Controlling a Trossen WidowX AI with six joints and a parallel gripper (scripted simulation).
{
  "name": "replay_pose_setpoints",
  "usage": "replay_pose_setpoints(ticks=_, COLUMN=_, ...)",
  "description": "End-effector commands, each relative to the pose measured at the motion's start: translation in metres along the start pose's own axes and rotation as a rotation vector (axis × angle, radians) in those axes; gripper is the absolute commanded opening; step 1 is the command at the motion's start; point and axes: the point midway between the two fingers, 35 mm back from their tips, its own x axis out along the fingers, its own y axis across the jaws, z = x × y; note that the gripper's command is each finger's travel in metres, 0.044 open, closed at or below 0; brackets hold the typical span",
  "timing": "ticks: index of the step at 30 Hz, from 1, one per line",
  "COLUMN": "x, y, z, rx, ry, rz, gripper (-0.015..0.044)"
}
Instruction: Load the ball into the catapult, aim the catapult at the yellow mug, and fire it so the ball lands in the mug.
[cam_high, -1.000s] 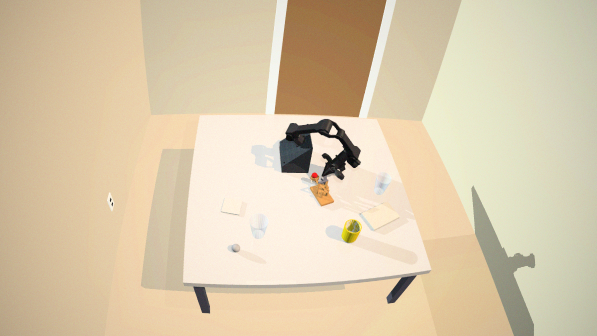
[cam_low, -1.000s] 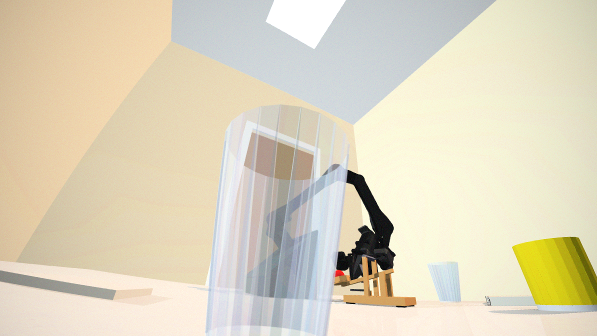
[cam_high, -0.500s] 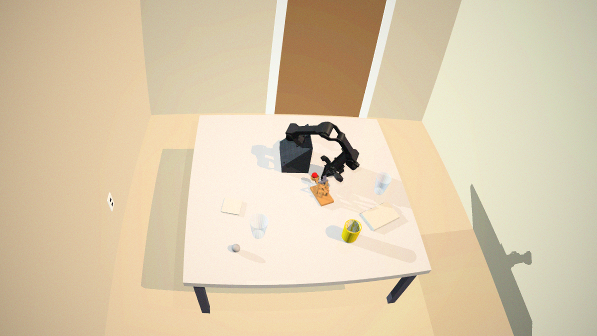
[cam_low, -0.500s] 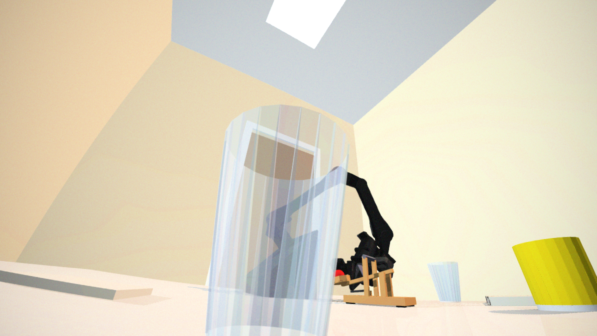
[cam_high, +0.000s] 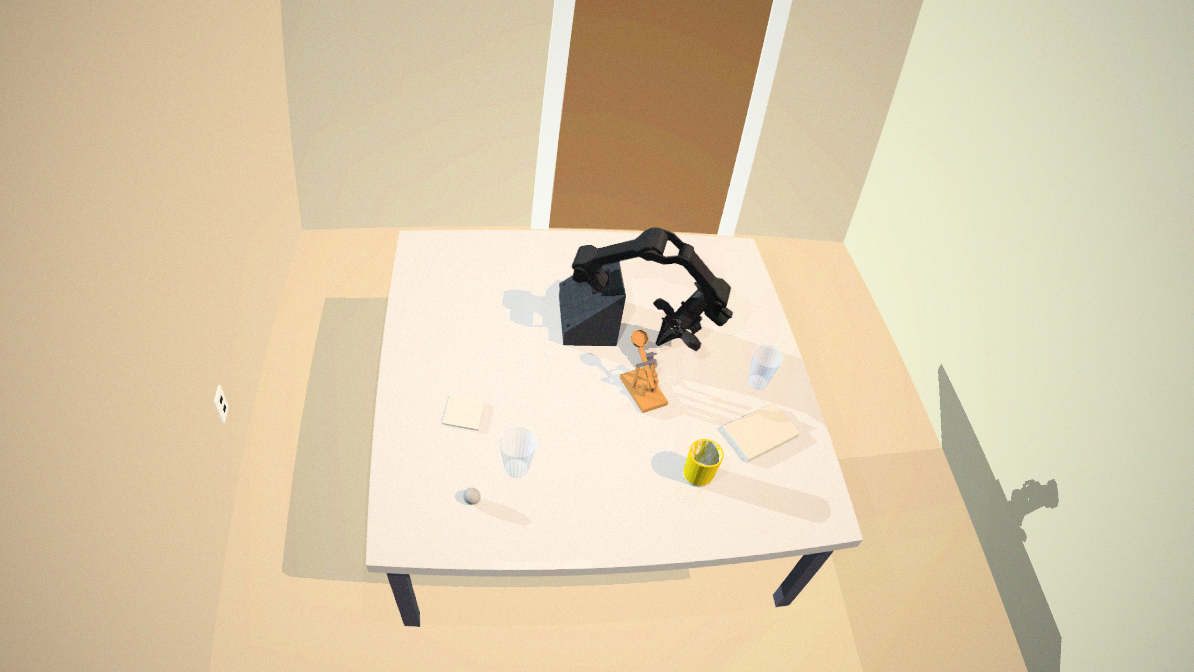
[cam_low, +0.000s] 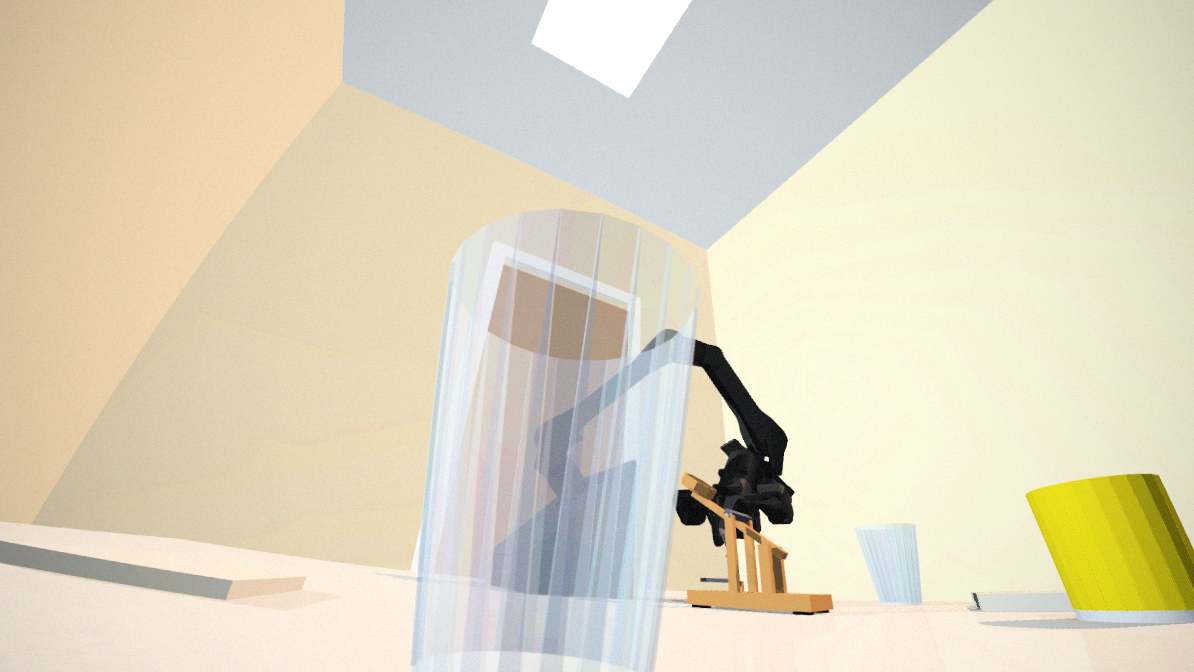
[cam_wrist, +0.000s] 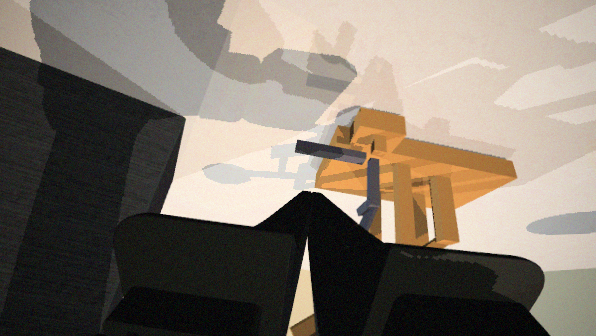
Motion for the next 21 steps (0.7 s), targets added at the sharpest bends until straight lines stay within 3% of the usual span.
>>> replay_pose_setpoints(ticks=1, x=-0.058, y=0.009, z=-0.017, rx=-0.003, ry=-0.004, rz=-0.006, gripper=0.0)
replay_pose_setpoints(ticks=4, x=-0.06, y=0.01, z=-0.018, rx=-0.003, ry=-0.004, rz=-0.006, gripper=0.0)
replay_pose_setpoints(ticks=5, x=-0.043, y=0.002, z=-0.012, rx=0.008, ry=-0.015, rz=-0.022, gripper=0.0026)
replay_pose_setpoints(ticks=21, x=-0.055, y=-0.047, z=-0.013, rx=0.298, ry=-0.255, rz=-0.02, gripper=0.044)
